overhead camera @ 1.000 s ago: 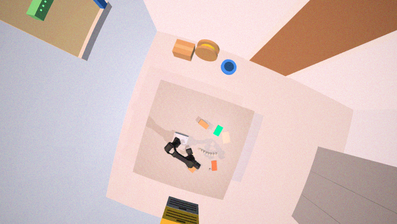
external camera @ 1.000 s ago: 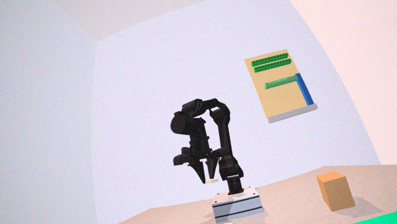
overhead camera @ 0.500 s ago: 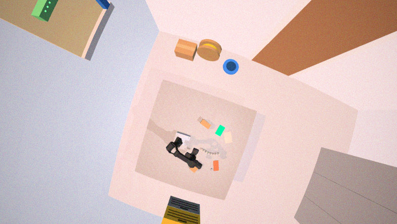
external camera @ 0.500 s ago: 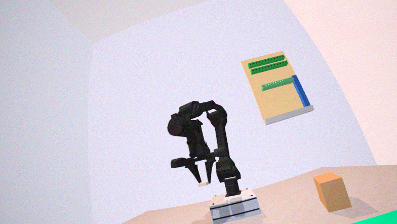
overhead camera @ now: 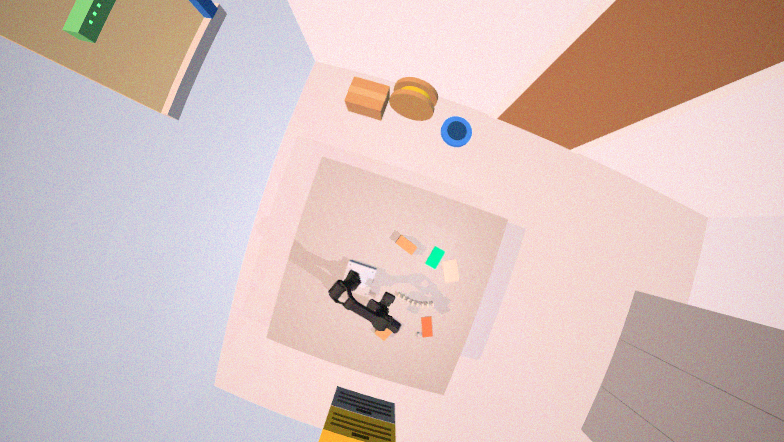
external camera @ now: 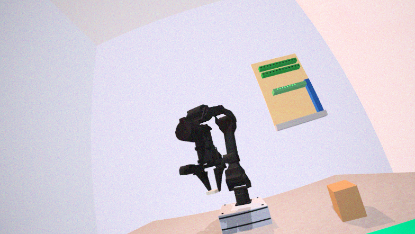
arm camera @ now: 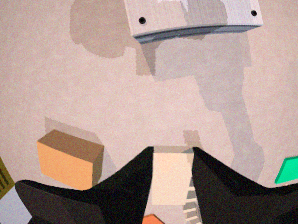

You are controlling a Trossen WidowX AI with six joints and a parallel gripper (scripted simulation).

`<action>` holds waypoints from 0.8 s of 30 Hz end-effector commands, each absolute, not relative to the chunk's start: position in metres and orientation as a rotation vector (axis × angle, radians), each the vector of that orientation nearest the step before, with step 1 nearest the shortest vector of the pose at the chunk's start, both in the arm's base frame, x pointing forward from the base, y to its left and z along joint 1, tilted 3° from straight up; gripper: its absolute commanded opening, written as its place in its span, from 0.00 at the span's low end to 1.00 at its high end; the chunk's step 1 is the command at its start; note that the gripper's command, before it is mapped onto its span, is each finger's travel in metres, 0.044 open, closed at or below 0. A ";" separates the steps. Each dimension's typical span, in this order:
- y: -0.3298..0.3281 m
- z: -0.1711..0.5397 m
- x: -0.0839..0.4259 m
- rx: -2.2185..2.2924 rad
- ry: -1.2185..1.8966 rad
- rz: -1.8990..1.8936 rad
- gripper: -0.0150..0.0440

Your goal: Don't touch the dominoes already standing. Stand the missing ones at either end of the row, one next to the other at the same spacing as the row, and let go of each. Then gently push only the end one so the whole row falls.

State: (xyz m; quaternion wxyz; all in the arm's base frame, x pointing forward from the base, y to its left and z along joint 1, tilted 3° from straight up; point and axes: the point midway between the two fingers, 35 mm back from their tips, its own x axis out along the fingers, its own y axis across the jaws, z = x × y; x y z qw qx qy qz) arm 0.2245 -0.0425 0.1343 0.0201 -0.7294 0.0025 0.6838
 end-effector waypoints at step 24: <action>0.092 0.146 0.295 -1.680 -4.109 1.382 0.44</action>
